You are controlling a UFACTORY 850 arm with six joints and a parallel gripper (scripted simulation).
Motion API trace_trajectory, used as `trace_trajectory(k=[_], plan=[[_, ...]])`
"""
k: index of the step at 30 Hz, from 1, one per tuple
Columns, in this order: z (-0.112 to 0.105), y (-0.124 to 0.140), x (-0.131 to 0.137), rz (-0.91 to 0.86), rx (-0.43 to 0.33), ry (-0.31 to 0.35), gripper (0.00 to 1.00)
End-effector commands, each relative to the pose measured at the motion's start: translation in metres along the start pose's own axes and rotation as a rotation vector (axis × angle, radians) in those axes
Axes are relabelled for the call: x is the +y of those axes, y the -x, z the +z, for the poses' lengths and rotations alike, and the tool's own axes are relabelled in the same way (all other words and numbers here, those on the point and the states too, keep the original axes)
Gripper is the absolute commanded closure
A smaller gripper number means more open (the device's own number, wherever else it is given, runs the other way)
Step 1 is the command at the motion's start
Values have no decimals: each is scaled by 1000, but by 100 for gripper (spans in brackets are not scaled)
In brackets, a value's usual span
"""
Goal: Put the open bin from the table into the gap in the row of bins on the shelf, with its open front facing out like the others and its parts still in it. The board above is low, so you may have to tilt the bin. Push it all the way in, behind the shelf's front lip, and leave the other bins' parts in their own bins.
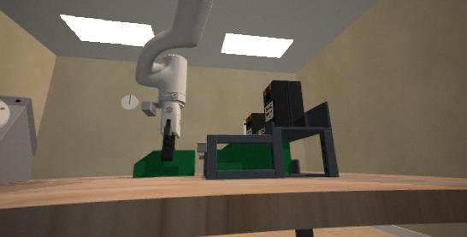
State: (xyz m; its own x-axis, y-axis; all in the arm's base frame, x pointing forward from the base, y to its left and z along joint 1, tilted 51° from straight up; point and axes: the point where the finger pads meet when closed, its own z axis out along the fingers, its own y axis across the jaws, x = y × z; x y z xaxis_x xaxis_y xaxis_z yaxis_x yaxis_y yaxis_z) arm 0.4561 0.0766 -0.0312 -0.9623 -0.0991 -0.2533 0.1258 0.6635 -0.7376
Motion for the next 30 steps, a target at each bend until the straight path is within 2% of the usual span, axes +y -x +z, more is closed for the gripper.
trace_trajectory(k=[1, 22, 27, 30], plan=[[-1, 1, 0, 0, -1, 1, 71], [-1, 1, 0, 0, -1, 1, 71], [-41, 1, 0, 0, -1, 1, 71], [-41, 1, 0, 0, -1, 1, 71]])
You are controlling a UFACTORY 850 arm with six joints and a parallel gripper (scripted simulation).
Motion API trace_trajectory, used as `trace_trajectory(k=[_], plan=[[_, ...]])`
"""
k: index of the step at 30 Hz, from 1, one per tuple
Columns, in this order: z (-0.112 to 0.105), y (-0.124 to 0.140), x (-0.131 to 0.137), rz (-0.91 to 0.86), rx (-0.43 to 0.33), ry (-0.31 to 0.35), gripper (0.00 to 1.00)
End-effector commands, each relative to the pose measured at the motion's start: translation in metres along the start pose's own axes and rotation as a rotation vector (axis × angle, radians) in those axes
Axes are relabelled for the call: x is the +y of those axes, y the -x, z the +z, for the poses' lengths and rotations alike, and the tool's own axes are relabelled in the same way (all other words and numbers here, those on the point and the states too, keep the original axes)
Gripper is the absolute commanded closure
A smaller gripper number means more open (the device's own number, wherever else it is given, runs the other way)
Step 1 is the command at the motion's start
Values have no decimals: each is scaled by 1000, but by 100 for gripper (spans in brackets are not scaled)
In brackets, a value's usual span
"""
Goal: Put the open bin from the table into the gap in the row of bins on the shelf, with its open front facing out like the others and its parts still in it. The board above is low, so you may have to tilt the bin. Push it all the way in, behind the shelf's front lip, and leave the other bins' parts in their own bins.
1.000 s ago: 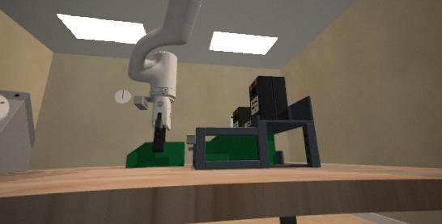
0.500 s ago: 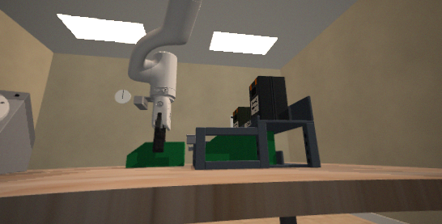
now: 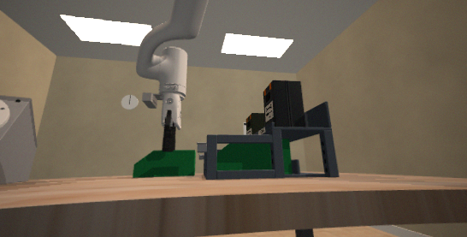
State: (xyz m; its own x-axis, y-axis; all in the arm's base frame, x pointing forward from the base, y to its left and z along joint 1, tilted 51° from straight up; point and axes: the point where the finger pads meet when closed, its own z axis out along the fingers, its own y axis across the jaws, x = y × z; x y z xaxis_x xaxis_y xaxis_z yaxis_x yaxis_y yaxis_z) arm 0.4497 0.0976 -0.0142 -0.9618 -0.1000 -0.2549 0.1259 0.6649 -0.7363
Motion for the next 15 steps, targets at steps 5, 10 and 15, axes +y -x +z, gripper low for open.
trace_trajectory(k=[5, 10, 15], plan=[[-13, 0, 0, 0, 1, -1, 71], [-23, 0, 0, 0, 1, -1, 71], [-67, 0, 0, 0, 1, -1, 71]])
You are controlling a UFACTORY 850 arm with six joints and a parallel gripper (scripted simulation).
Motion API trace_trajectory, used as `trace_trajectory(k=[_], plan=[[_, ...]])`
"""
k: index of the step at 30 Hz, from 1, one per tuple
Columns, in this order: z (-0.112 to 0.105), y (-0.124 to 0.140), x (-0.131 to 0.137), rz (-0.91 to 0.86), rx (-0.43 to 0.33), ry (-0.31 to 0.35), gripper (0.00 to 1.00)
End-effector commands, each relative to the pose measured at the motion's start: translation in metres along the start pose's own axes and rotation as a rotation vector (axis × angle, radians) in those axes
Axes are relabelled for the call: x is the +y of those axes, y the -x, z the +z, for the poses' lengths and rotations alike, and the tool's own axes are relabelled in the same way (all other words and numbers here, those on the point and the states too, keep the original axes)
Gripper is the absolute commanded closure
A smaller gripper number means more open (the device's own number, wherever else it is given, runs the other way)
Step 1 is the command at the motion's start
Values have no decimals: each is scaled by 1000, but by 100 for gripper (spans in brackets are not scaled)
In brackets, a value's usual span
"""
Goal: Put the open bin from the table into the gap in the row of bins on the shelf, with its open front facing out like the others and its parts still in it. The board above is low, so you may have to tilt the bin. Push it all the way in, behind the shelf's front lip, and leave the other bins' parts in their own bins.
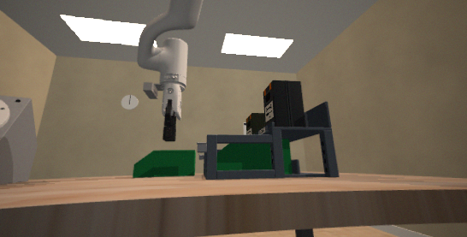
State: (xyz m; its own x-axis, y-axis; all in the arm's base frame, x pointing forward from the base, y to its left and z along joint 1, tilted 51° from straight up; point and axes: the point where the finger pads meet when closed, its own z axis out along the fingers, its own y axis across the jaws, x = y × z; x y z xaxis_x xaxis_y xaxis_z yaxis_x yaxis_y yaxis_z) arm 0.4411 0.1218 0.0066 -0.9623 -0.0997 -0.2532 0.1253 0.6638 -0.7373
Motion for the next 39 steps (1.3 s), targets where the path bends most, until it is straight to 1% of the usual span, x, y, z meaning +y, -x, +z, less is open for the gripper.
trace_trajectory(k=[1, 11, 12, 28, 33, 39], plan=[[-34, 1, 0, 1, -1, 0, 71], [-34, 1, 0, 1, -1, 0, 71], [-34, 1, 0, 1, 0, 0, 66], [-34, 1, 0, 1, 0, 0, 66], [-28, 34, 21, -259, -1, 0, 66], [-28, 34, 21, -259, -1, 0, 66]])
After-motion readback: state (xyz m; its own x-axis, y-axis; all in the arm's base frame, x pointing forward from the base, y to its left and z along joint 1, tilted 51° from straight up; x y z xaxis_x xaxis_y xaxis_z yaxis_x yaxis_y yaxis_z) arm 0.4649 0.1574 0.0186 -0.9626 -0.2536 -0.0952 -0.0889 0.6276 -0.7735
